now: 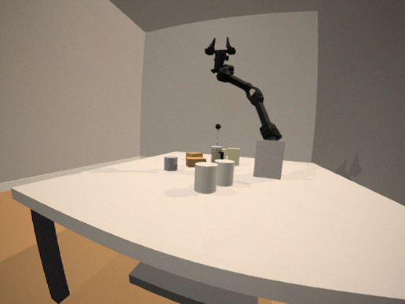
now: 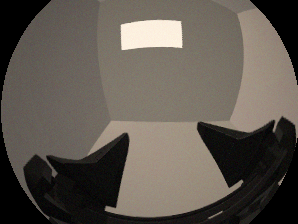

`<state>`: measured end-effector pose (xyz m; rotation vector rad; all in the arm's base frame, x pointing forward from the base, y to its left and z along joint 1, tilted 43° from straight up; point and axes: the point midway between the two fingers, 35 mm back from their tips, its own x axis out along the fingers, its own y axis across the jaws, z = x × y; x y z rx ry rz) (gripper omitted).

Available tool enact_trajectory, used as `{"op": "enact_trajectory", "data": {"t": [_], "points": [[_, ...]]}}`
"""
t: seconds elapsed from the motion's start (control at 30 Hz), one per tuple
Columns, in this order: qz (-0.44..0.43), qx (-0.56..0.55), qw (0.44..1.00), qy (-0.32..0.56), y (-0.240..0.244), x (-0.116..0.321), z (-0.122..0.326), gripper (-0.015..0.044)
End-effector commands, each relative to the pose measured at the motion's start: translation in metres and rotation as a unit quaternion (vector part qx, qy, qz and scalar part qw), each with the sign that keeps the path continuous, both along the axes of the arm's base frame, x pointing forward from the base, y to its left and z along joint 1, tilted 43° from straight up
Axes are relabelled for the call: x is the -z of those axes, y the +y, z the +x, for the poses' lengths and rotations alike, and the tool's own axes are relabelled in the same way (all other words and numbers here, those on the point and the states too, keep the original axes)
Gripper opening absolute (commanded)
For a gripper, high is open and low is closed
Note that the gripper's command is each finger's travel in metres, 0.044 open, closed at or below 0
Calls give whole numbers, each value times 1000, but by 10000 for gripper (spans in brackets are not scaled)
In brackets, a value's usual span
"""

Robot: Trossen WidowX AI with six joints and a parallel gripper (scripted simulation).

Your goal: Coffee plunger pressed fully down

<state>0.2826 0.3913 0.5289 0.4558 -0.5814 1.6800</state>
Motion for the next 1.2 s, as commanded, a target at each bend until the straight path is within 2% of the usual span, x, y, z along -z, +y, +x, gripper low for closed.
{"op": "enact_trajectory", "data": {"t": [0.0,0.13,0.3,0.5,0.67,0.93,1.17], "points": [[0,2,1000,5,1,0,1,426],[-9,30,997,74,11,10,12,440],[-49,108,971,208,28,50,33,440],[-134,232,906,328,32,128,46,440],[-226,341,829,381,14,204,39,440],[-373,510,682,369,-52,310,9,440],[-491,638,532,262,-140,371,-29,440]]}}
